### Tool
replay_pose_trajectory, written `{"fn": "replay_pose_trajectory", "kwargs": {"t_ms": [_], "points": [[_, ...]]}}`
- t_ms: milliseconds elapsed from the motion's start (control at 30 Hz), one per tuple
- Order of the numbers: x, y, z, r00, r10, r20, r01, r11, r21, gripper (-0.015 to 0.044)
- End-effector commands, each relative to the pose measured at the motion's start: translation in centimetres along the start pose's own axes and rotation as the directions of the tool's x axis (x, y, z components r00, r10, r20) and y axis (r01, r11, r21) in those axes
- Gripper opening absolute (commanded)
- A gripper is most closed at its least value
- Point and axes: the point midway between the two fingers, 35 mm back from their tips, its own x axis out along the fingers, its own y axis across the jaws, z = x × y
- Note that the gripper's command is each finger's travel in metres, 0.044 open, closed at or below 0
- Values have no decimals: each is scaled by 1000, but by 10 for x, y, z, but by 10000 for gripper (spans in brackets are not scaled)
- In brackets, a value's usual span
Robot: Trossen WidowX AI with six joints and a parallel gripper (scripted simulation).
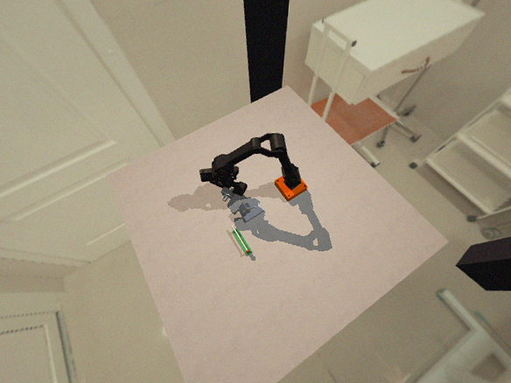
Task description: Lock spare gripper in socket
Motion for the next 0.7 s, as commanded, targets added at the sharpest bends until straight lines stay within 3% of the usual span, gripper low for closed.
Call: {"fn": "replay_pose_trajectory", "kwargs": {"t_ms": [0, 267, 667], "points": [[-2, 1, 0, 1000, 10, -5, -10, 996, 93, 0], [-3, -1, 2, 1000, 10, -4, -8, 959, 285, 0], [19, -2, 4, 1000, 9, -4, -7, 926, 378, 0]]}}
